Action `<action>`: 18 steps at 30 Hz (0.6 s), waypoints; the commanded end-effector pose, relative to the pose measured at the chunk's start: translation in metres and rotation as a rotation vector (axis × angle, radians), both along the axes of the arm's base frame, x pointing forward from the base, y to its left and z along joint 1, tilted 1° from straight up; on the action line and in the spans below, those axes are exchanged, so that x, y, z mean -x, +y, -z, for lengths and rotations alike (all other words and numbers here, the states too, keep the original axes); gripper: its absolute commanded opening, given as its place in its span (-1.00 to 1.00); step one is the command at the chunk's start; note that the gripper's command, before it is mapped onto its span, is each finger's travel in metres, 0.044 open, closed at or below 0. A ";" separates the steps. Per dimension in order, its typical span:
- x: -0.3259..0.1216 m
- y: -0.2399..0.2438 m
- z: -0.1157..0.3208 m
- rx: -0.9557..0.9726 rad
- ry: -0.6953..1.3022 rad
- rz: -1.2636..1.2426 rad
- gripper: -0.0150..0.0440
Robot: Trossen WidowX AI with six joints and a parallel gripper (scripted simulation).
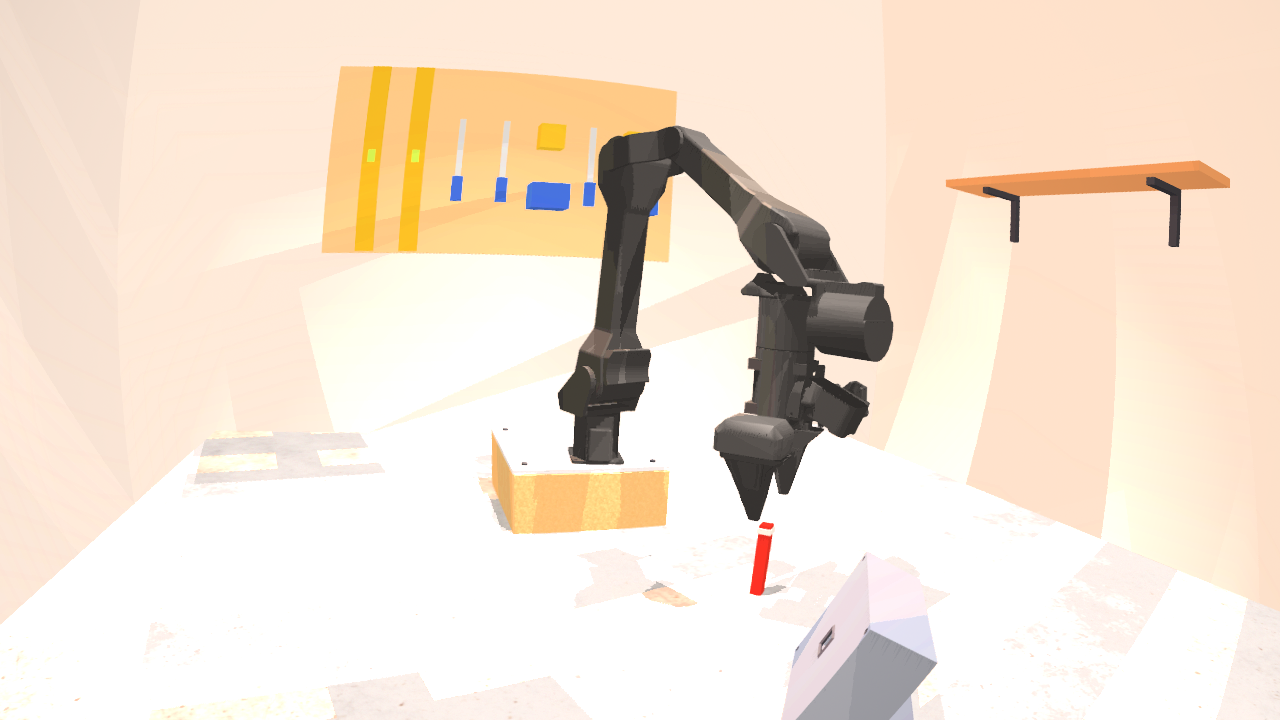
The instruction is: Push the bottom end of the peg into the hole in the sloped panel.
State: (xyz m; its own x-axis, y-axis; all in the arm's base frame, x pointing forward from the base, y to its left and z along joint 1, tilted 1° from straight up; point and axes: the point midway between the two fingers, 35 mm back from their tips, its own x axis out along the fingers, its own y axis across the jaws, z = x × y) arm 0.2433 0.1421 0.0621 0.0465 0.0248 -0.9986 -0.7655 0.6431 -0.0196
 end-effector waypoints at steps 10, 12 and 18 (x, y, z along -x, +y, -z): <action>-0.001 0.001 0.021 -0.001 0.008 -0.007 1.00; -0.001 0.001 0.024 -0.001 0.008 -0.007 1.00; -0.002 0.002 0.034 -0.001 0.008 -0.007 1.00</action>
State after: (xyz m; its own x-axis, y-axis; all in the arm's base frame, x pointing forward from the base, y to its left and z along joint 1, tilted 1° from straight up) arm 0.2461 0.1437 0.0345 0.0481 0.0261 -0.9985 -0.7663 0.6422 -0.0201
